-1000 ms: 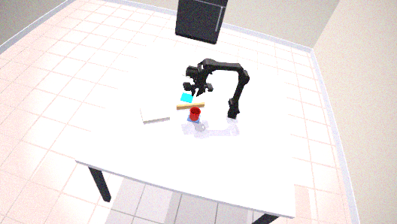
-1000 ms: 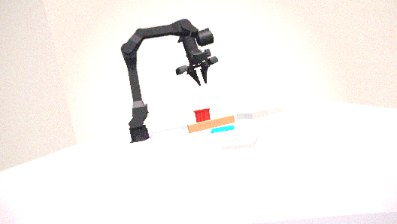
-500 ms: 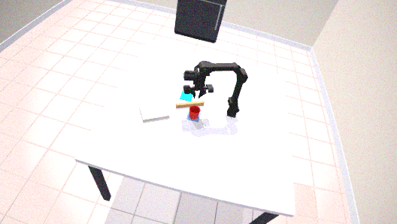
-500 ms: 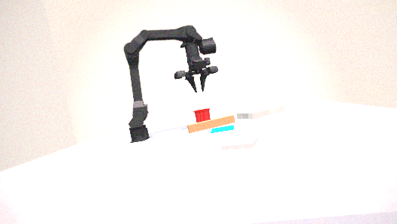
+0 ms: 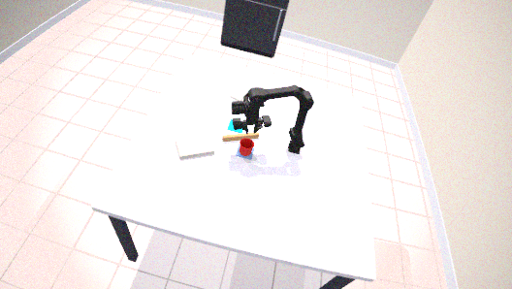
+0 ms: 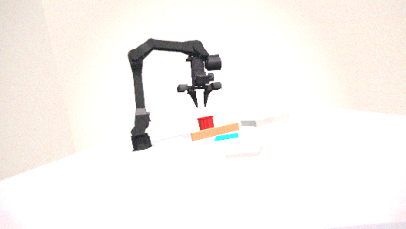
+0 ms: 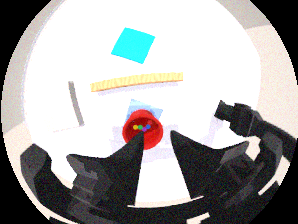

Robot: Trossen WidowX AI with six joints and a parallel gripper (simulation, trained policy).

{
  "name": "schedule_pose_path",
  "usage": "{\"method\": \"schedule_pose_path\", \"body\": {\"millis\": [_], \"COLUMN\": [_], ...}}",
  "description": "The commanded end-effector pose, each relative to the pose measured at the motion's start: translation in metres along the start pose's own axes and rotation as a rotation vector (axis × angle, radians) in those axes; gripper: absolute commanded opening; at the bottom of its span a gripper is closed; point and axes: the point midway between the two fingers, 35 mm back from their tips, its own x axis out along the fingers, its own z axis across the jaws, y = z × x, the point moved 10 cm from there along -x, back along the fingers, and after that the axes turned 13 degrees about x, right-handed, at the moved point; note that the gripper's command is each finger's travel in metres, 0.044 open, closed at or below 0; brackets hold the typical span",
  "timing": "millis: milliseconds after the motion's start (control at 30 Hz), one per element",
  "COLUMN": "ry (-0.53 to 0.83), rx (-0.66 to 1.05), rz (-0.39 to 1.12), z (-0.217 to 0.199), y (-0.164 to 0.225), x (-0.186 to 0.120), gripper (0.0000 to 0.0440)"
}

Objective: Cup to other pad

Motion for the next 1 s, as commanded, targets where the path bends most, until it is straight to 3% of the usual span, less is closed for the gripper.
{"method": "schedule_pose_path", "body": {"millis": [0,967], "ry": [0.034,0.112], "rx": [0.003,-0.104], "rz": [-0.018,-0.059], "z": [0.002,-0.003], "y": [0.004,0.019], "x": [0.014,0.098], "gripper": [0.0163,0.0179]}}
